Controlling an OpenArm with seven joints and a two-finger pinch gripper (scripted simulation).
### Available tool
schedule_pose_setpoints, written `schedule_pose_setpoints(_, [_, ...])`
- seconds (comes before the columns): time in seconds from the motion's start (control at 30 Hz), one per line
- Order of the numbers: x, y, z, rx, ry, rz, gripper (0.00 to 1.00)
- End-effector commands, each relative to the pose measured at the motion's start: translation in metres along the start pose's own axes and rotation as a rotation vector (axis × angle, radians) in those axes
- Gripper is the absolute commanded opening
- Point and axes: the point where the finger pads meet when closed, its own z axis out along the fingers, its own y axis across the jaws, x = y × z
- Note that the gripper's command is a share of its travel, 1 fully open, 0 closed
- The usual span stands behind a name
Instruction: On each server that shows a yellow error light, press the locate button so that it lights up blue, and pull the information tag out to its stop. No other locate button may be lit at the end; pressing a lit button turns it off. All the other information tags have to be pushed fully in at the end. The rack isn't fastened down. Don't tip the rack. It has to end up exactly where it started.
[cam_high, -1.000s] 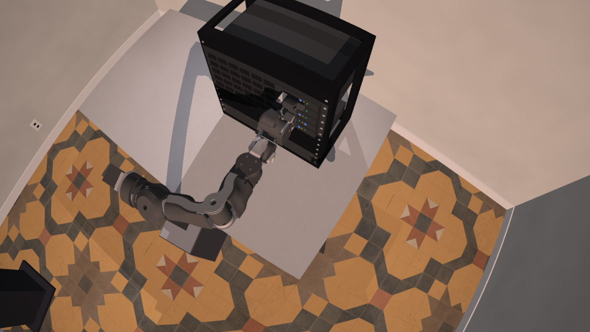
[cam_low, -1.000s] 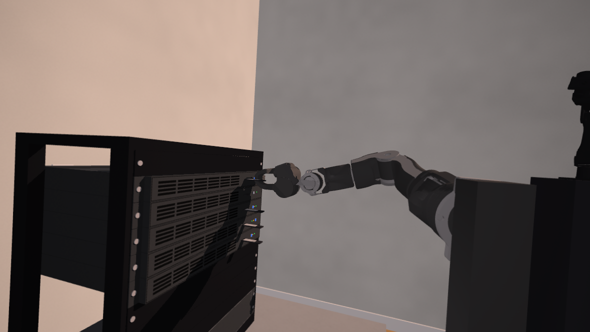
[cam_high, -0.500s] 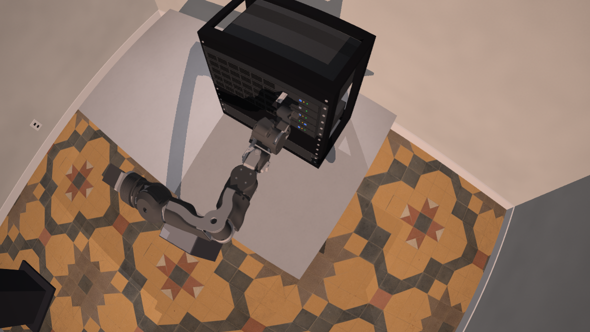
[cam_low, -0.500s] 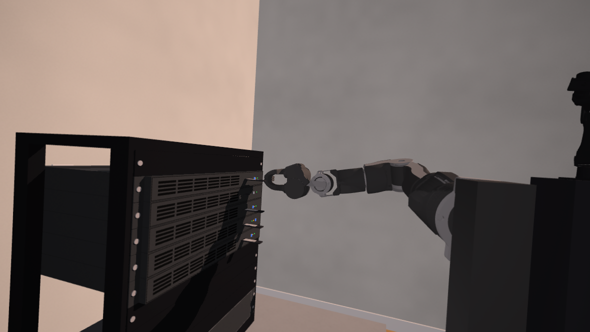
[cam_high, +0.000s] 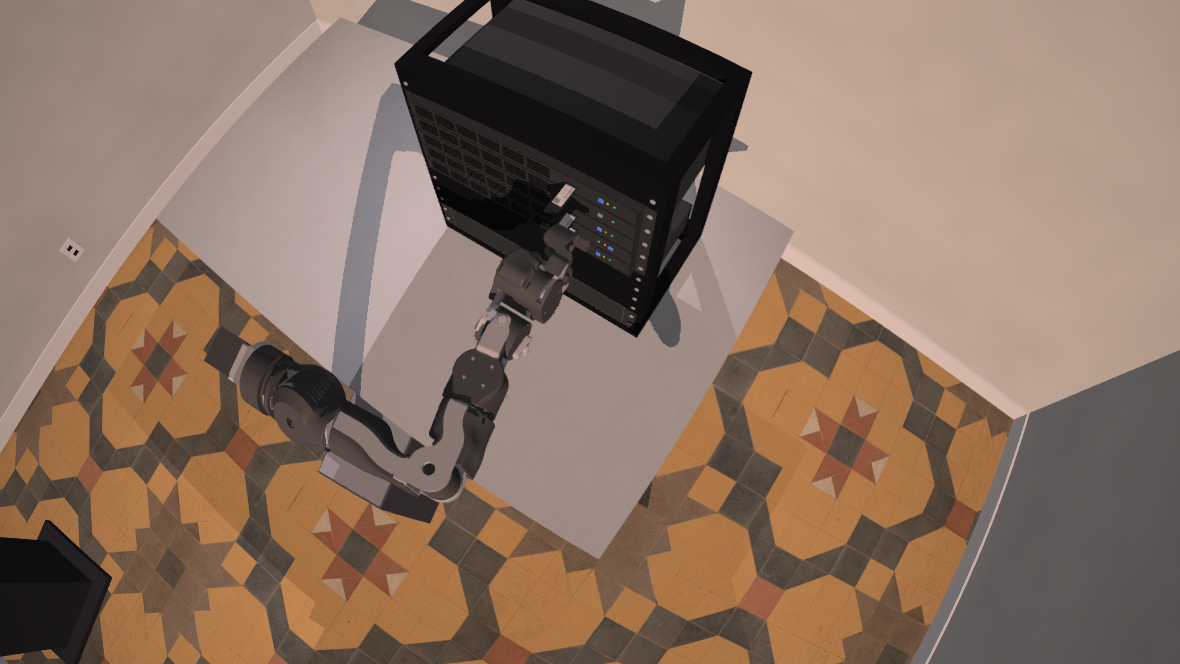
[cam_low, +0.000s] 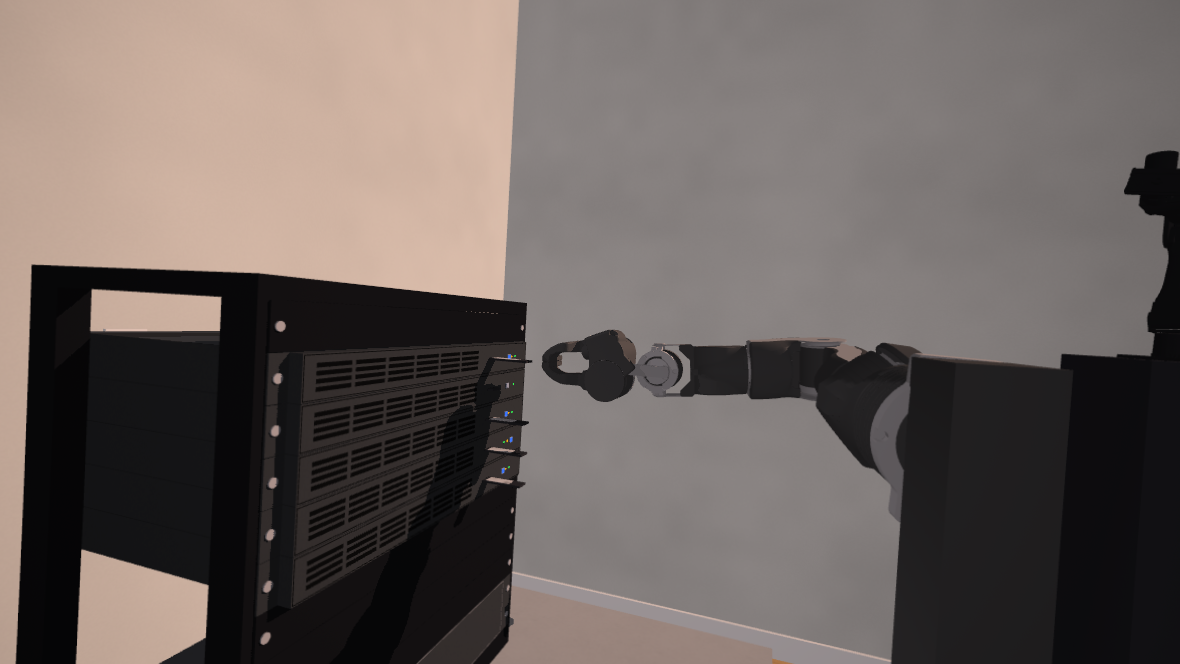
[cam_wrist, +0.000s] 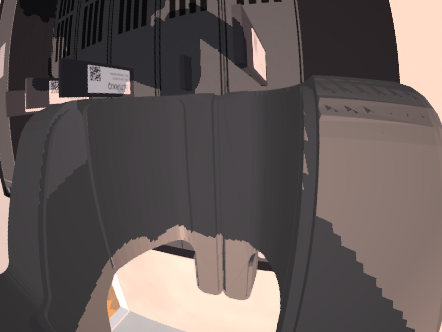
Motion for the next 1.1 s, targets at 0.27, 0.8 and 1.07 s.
schedule_pose_setpoints(0.27, [-0.001,0.0,-0.012,0.007,-0.005,-0.008,0.0])
schedule_pose_setpoints(0.8, [-0.001,0.0,-0.033,0.007,-0.006,-0.008,0.0])
schedule_pose_setpoints(1.07, [-0.001,0.0,-0.034,0.007,-0.007,-0.008,0.0])
